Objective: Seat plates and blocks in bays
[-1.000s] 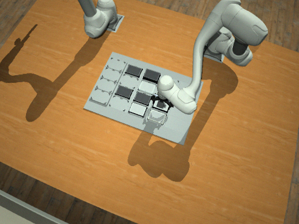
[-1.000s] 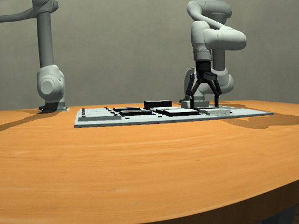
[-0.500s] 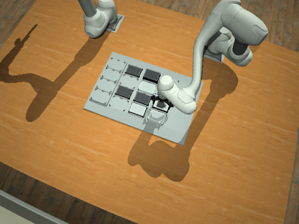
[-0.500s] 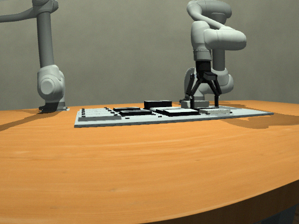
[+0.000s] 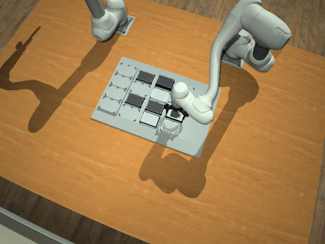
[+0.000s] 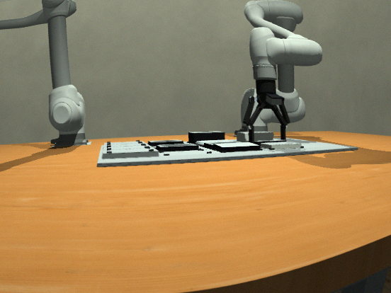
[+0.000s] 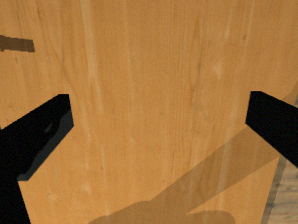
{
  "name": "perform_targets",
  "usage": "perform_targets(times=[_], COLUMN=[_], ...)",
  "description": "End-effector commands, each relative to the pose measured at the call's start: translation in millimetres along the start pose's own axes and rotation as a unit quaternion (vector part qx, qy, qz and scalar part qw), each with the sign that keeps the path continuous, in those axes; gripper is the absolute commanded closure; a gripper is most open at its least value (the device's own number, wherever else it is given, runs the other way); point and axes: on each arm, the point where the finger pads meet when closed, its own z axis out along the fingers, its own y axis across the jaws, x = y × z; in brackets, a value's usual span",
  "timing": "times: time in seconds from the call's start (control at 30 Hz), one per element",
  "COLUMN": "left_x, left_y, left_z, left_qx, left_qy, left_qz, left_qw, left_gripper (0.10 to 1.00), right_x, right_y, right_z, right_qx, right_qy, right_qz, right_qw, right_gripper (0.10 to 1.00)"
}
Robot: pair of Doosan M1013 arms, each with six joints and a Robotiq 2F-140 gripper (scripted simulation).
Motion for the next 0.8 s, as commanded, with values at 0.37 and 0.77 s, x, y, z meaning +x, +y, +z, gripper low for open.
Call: perform_targets(times=[0.37,0.77], left_x=[0.6,0.6], left_y=[0.1,0.1], left_z=[-1.2,-1.2], left_qx=[0.0,0.0], left_qy=[0.001,0.001], left_qz=[0.0,0.0], left_qw=[1.0,1.0], left_gripper=[0.237,0.999], right_x=[0.2,0.2], right_y=[-0.1,-0.1], right_z=[-0.9,-0.9], right_qx=[0.0,0.0], right_qy=[0.001,0.001], right_qz=[0.0,0.0], right_qw=[1.0,1.0], right_gripper=[0.098,0.098])
